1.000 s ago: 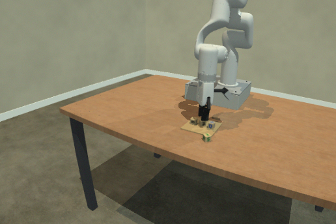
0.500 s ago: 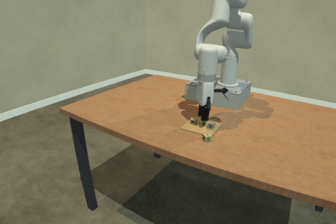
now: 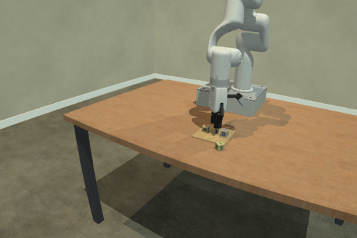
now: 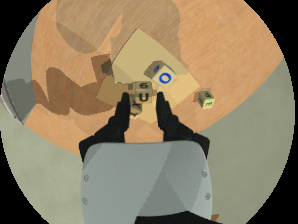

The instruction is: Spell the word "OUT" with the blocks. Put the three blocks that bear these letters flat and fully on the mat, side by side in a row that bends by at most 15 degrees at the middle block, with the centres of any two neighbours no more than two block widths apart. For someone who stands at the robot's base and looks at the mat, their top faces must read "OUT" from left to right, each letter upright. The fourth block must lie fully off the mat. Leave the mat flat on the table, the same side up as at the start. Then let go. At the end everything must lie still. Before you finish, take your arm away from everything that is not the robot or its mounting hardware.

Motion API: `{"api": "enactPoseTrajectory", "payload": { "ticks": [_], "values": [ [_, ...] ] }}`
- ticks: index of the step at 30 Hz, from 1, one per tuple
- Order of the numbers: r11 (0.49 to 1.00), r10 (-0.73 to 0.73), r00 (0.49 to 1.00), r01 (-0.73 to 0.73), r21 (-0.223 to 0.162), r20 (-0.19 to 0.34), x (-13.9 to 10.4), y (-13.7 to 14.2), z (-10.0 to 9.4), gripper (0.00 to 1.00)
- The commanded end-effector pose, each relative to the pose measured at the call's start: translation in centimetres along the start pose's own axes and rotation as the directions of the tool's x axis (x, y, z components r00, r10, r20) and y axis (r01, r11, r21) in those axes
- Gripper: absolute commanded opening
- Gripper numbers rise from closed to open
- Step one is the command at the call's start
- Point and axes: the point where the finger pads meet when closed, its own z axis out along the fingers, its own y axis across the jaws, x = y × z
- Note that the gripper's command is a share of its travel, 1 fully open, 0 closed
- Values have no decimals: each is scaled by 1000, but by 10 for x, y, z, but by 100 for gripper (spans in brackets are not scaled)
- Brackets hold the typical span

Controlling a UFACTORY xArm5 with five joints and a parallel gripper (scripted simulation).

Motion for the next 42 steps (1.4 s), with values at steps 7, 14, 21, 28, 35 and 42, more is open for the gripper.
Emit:
{"api": "enactPoseTrajectory", "payload": {
  "ticks": [7, 14, 21, 28, 35, 42],
  "values": [
    [1000, 0, 1000, 0, -3, 2, -1, 1, -1, 42],
    [1000, 0, 1000, 0, -3, 2, -1, 1, -1, 42],
    [1000, 0, 1000, 0, -3, 2, -1, 1, -1, 42],
    [1000, 0, 1000, 0, -3, 2, -1, 1, -1, 42],
    [1000, 0, 1000, 0, -3, 2, -1, 1, 1, 42],
    [1000, 0, 1000, 0, -3, 2, 0, 1, 10, 42]
  ]
}}
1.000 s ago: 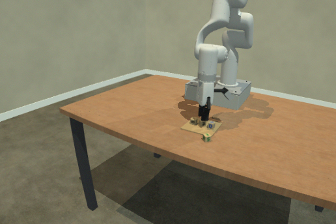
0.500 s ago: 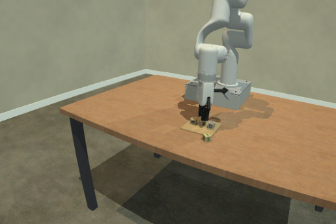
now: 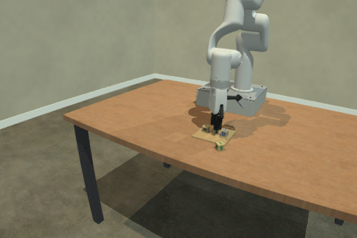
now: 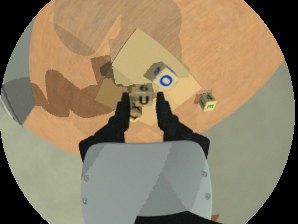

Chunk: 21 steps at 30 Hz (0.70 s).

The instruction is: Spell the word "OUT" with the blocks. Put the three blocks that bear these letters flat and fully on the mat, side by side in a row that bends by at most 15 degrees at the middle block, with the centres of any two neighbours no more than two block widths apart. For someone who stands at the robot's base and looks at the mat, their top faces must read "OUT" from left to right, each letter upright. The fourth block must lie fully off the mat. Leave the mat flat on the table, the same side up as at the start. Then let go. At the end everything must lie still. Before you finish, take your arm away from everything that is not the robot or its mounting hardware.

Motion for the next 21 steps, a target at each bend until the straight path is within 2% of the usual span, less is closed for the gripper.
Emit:
{"api": "enactPoseTrajectory", "payload": {
  "ticks": [1, 12, 21],
  "values": [
    [1000, 0, 1000, 0, -3, 2, -1, 1, 4, 42],
    [1000, 0, 1000, 0, -3, 2, -1, 1, 20, 42],
    [1000, 0, 1000, 0, -3, 2, 0, 1, 22, 42]
  ]
}}
